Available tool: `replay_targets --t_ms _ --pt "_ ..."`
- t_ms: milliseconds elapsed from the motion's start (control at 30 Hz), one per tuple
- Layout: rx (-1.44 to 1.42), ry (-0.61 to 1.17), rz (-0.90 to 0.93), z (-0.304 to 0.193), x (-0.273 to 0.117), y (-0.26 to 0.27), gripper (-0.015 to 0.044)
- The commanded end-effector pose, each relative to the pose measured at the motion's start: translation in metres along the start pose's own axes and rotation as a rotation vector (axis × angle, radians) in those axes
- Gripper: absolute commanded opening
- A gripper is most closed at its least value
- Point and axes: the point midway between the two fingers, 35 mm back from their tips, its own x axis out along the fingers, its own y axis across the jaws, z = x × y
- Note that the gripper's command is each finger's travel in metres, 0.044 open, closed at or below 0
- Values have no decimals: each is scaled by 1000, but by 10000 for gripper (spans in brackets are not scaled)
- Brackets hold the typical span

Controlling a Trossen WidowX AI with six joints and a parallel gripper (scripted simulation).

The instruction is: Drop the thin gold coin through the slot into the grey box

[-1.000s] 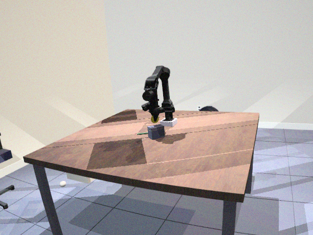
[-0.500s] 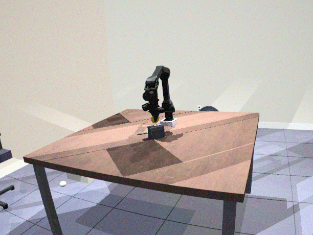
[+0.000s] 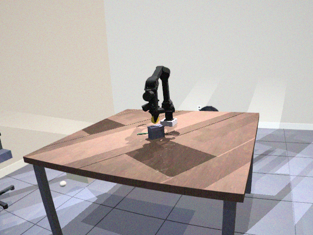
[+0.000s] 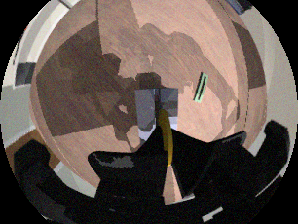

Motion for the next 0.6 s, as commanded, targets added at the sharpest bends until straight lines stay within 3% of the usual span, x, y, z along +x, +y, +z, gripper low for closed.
replay_targets --t_ms 0,567 --pt "7 3 -3 -2 2 -2 0" --pt "5 3 -3 -1 7 0 0"
